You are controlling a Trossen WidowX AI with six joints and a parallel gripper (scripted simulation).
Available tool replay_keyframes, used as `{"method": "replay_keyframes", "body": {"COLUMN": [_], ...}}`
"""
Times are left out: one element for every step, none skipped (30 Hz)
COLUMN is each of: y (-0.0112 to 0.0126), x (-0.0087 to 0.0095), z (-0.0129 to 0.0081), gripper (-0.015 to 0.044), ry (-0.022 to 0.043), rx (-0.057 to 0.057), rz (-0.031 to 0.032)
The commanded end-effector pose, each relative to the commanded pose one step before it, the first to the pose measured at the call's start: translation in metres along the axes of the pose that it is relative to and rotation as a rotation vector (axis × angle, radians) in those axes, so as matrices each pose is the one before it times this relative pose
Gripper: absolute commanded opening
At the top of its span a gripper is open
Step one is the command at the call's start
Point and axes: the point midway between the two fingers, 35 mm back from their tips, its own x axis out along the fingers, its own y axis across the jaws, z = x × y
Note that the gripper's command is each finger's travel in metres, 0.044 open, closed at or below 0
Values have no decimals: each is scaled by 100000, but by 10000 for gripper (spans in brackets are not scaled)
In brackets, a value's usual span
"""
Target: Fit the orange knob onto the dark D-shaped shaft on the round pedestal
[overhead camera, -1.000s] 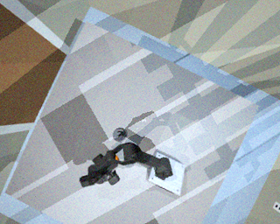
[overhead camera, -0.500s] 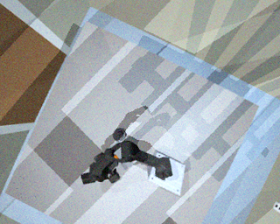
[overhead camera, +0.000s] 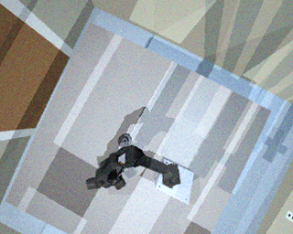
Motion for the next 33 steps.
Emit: {"method": "replay_keyframes", "body": {"y": [-109, -2, -2, -3, -3, -4, -4, -4, -3, -1, 0, 0, 0, 0, 0, 0, 0, 0, 0, 0, 0, 0, 0, 0, 0, 0, 0, 0, 0, 0, 0, 0, 0], "x": [790, 163, 162, 162, 162, 162, 161, 130, 78, 26, 0, 0, 0, 0, 0, 0, 0, 0, 0, 0, 0, 0, 0, 0, 0, 0, 0, 0, 0, 0, 0, 0, 0], "z": [43, -15, -15, -14, -13, -12, -12, -9, -5, -2, 0, 0, 0, 0, 0, 0, 0, 0, 0, 0, 0, 0, 0, 0, 0, 0, 0, 0, 0, 0, 0, 0, 0], "gripper": [440, 440, 440, 440, 440, 440, 440, 440, 440, 440, 414, 387, 361, 335, 309, 282, 256, 240, 240, 240, 240, 240, 240, 240, 240, 233, 227, 220, 213, 207, 200, 193, 187], "ry": [-656, -20, -22, -23, -25, -26, -28, -23, -14, -5, 0, 0, 0, 0, 0, 0, 0, 0, 0, 0, 0, 0, 0, 0, 0, 0, 0, 0, 0, 0, 0, 0, 0], "rx": [-457, 5, 5, 5, 6, 6, 6, 5, 3, 1, 0, 0, 0, 0, 0, 0, 0, 0, 0, 0, 0, 0, 0, 0, 0, 0, 0, 0, 0, 0, 0, 0, 0], "rz": [-163, 8, 8, 9, 9, 9, 9, 7, 5, 2, 0, 0, 0, 0, 0, 0, 0, 0, 0, 0, 0, 0, 0, 0, 0, 0, 0, 0, 0, 0, 0, 0, 0]}}
